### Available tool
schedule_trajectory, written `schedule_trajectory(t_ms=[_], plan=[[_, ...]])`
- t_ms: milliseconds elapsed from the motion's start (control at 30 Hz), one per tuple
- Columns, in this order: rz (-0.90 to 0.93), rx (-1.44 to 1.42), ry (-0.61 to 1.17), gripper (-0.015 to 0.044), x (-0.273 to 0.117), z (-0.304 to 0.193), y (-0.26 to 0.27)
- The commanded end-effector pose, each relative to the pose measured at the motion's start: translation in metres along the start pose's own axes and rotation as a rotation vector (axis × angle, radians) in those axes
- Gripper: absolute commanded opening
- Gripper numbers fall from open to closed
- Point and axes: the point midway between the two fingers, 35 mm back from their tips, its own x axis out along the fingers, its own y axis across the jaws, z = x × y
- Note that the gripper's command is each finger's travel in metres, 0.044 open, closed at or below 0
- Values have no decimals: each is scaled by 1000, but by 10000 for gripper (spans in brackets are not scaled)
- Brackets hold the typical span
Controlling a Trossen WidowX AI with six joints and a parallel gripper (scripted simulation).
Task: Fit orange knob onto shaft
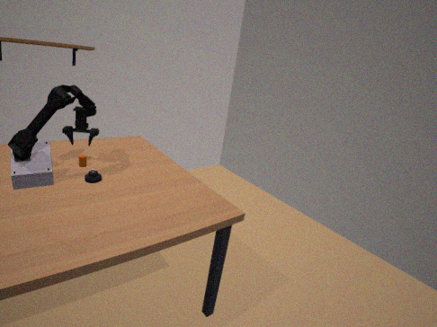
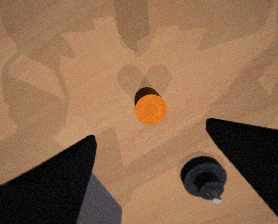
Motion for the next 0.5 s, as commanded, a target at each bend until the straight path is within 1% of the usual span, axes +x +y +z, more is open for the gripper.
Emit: schedule_trajectory(t_ms=[0, 67, 167, 367, 467], plan=[[-29, -27, 14, 440, 0, 1, -5], [-29, -27, 14, 440, 2, 1, -6], [-30, -27, 16, 440, 32, -2, -6], [-30, -27, 16, 440, 36, -2, -6], [-30, -27, 17, 440, 49, -4, -7]])
